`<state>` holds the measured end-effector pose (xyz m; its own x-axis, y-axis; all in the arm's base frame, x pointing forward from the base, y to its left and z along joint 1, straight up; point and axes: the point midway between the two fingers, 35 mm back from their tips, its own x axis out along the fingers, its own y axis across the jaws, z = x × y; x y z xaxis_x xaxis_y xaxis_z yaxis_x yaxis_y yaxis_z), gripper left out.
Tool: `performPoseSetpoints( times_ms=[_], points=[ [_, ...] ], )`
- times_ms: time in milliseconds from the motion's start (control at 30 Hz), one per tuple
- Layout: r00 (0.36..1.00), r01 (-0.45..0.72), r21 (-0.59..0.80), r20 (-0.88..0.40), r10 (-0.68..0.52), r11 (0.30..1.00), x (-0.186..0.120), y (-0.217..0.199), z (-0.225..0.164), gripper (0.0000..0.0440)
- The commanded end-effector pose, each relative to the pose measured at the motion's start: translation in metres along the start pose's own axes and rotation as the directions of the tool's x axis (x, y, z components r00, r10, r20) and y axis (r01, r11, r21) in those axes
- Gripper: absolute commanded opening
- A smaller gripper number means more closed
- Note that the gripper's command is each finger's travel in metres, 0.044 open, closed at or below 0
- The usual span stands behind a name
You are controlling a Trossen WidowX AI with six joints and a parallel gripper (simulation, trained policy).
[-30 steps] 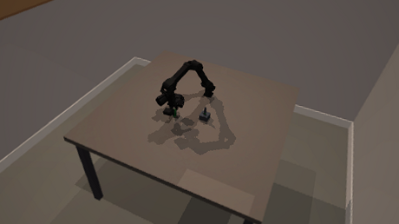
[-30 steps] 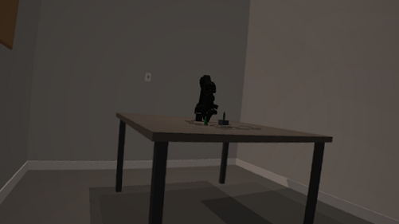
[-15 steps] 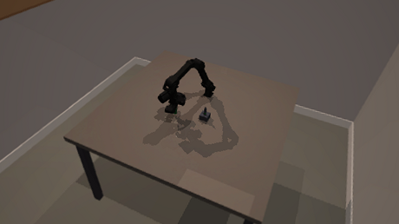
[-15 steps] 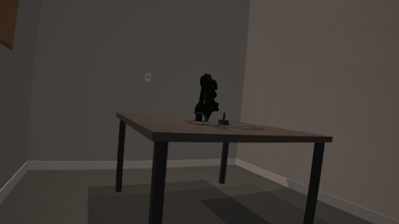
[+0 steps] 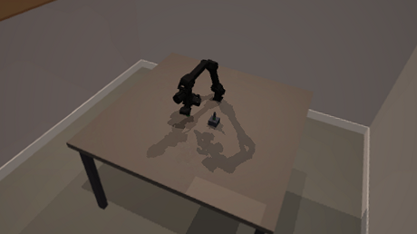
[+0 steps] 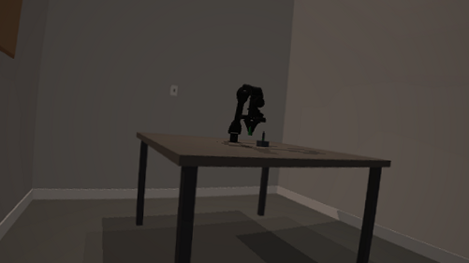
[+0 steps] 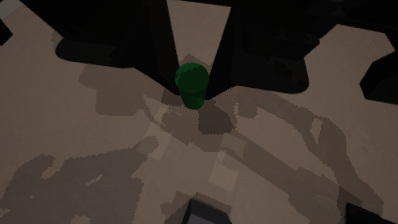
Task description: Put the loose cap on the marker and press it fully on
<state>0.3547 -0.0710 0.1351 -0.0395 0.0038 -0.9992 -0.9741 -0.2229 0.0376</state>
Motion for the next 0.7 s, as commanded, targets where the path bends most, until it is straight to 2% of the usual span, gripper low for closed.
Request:
performPoseSetpoints(
  times_ms=[0,667],
  points=[
    [1.0,0.01,-0.018,0.007,-0.009,1.0,-0.011,-0.002,0.016,0.0053],
    [0.998,-0.035,-0.149,0.038,0.041,0.988,-0.036,0.015,0.11,0.0009]
  ],
)
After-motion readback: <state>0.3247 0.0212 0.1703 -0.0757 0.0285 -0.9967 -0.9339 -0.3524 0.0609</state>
